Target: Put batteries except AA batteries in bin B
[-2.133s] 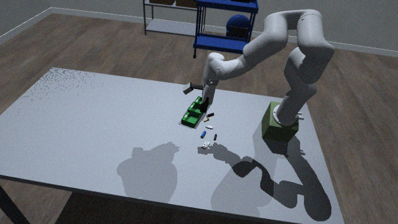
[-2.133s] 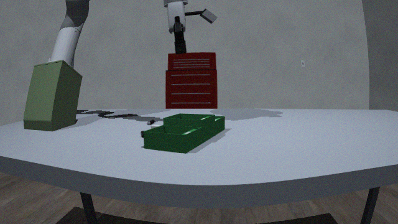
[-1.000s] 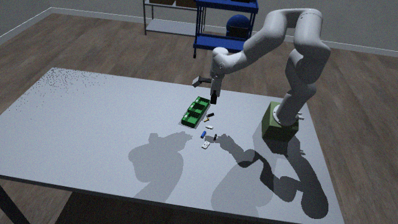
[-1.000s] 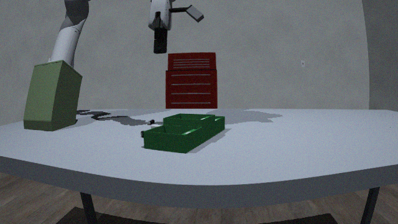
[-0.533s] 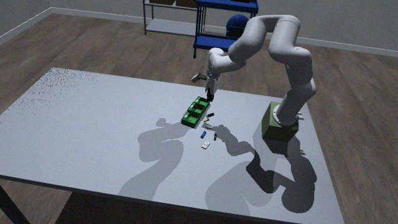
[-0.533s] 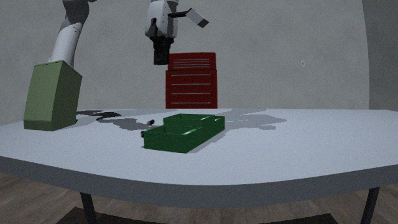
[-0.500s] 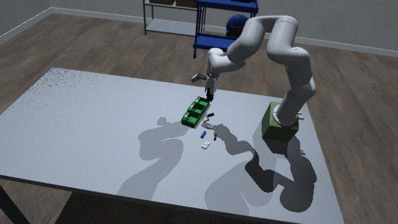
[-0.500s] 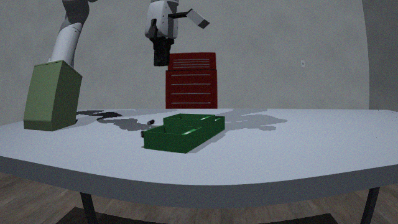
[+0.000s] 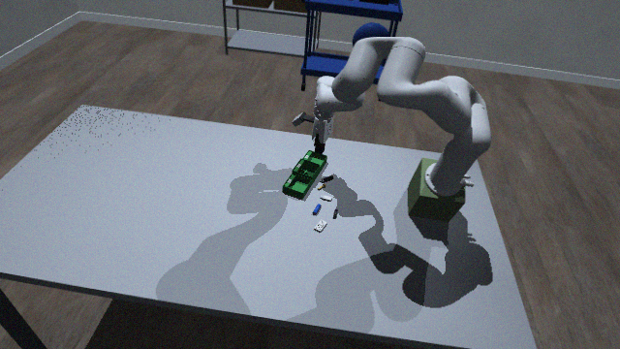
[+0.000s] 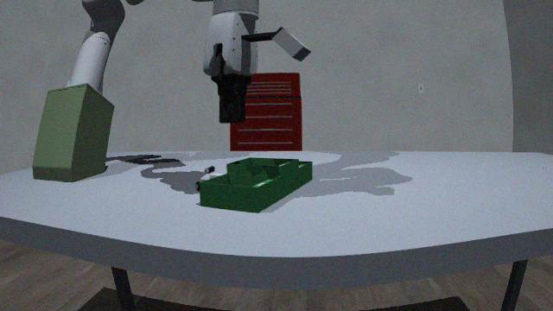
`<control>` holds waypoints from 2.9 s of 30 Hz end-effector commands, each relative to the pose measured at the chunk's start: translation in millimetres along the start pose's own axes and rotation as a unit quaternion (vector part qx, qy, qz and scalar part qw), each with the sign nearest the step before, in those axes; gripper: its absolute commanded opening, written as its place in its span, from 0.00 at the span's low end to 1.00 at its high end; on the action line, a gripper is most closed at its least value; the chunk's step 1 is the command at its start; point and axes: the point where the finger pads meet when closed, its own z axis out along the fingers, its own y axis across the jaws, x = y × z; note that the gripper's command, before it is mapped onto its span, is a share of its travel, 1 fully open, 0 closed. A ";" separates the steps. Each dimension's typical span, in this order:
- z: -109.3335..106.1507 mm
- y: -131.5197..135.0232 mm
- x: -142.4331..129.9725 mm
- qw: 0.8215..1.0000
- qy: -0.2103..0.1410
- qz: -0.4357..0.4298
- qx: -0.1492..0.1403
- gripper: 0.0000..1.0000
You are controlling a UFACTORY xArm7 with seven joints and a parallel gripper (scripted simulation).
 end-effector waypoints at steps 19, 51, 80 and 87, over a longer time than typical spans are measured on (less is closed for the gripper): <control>43.0 41.9 37.5 1.000 0.000 0.000 0.003 0.07; 89.1 41.6 37.4 1.000 0.000 -0.001 0.003 0.07; 89.0 41.6 37.5 1.000 0.000 -0.001 0.003 0.07; 89.0 41.6 37.5 1.000 0.000 -0.001 0.003 0.07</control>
